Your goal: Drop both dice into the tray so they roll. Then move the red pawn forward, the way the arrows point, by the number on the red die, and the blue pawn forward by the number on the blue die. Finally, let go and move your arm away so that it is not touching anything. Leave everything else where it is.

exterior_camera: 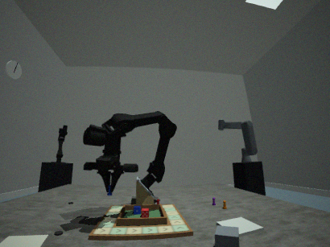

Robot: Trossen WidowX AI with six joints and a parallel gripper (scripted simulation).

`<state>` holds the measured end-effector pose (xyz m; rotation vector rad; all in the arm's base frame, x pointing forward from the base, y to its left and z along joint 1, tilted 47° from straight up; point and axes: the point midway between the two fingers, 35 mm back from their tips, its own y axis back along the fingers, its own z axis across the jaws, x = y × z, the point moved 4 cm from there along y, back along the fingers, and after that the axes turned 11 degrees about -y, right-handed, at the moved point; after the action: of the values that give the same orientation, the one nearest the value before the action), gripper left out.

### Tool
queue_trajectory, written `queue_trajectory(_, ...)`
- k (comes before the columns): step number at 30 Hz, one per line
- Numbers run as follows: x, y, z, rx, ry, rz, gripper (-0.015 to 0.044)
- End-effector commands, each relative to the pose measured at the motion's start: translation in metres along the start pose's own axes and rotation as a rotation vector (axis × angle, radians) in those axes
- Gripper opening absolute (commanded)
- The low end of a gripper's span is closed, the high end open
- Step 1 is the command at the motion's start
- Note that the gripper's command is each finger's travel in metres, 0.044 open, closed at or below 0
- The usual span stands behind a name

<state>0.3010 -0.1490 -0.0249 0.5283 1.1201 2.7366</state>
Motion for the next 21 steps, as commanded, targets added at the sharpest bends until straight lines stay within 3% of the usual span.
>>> queue_trajectory(1, 0.002, 0.024, 0.001, 0.001, 0.008, 0.005, 0.0)
queue_trajectory(8, 0.005, 0.043, 0.002, -0.003, 0.013, 0.01, 0.0)
queue_trajectory(21, -0.021, 0.014, 0.046, 0.024, 0.054, 0.01, 0.0)
